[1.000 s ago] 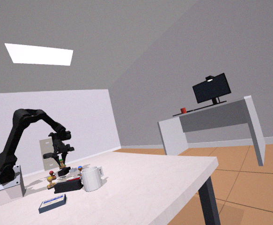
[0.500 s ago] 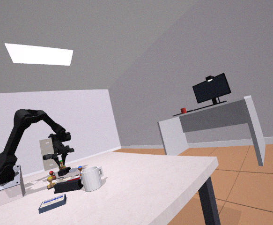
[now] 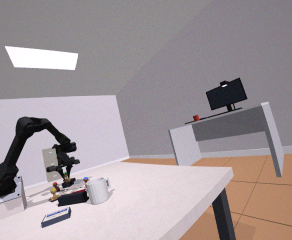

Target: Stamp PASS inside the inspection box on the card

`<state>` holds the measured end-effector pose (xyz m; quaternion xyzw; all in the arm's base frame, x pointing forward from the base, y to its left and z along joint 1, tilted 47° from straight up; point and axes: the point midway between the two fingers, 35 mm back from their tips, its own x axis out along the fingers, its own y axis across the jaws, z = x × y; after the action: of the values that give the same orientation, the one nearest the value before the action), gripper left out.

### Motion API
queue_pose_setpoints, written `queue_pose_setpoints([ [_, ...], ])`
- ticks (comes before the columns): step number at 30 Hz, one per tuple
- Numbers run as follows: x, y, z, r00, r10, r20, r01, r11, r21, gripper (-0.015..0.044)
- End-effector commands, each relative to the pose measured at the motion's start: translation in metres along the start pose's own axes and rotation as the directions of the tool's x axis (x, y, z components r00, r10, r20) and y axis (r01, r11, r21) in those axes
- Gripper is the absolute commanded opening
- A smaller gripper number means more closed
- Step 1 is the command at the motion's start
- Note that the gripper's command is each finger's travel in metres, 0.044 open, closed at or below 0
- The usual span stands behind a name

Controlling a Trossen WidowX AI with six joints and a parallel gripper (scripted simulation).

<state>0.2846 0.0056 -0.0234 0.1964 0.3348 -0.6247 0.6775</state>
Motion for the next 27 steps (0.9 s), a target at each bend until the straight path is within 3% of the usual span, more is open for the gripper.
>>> queue_pose_setpoints([
  [1, 0.003, 0.000, 0.000, 1.000, 0.000, 0.004, 0.000, 1.000, -0.007, 0.0000],
  [27, 0.021, 0.000, 0.000, 1.000, 0.000, 0.005, 0.001, 1.000, -0.004, 0.0000],
])
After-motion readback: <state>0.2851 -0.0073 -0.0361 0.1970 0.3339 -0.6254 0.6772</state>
